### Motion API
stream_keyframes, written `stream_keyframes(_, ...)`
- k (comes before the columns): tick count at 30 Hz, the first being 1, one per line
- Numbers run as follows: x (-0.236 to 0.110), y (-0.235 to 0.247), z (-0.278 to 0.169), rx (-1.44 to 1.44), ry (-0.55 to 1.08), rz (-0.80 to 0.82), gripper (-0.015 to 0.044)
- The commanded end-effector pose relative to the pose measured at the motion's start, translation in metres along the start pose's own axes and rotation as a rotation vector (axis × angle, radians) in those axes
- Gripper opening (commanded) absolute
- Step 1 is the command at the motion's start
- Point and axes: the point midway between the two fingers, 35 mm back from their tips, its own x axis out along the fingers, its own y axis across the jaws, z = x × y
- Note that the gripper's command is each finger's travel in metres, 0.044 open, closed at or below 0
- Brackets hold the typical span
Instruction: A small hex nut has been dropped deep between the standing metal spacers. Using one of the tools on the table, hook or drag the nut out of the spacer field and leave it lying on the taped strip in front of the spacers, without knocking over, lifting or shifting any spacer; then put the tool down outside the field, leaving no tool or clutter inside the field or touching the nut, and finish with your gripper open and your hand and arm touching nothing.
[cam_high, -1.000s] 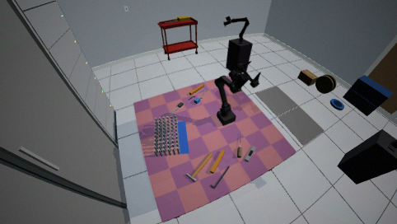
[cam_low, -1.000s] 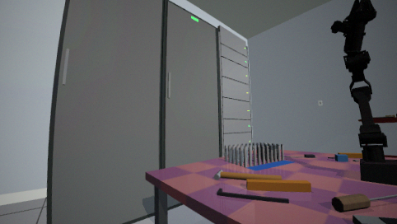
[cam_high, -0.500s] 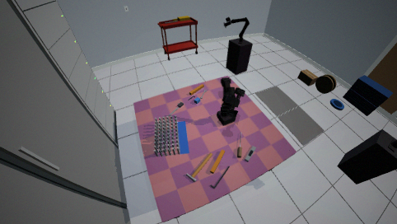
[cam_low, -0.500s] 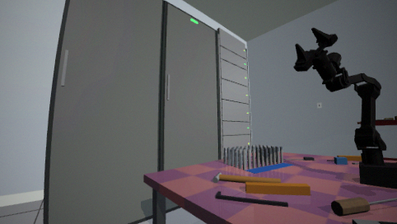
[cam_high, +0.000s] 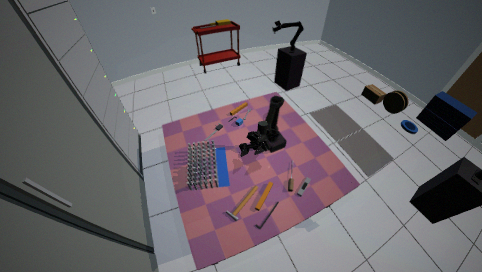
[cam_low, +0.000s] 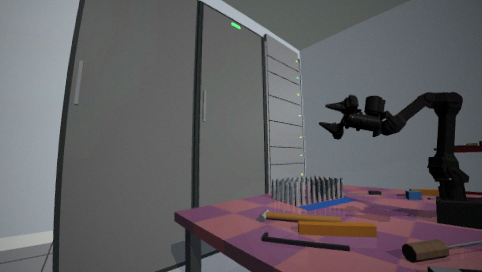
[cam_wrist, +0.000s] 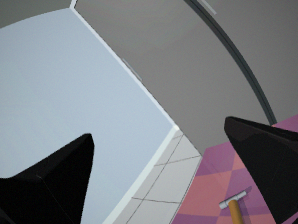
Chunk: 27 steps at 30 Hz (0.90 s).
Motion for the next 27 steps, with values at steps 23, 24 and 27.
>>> stream_keyframes(23, -0.134, -0.286, -0.029, -0.756, 0.426, -0.865, 0.044)
stream_keyframes(24, -0.134, -0.286, -0.029, -0.756, 0.426, -0.865, 0.044)
stream_keyframes(27, -0.134, -0.286, -0.029, -0.756, 0.426, -0.865, 0.044)
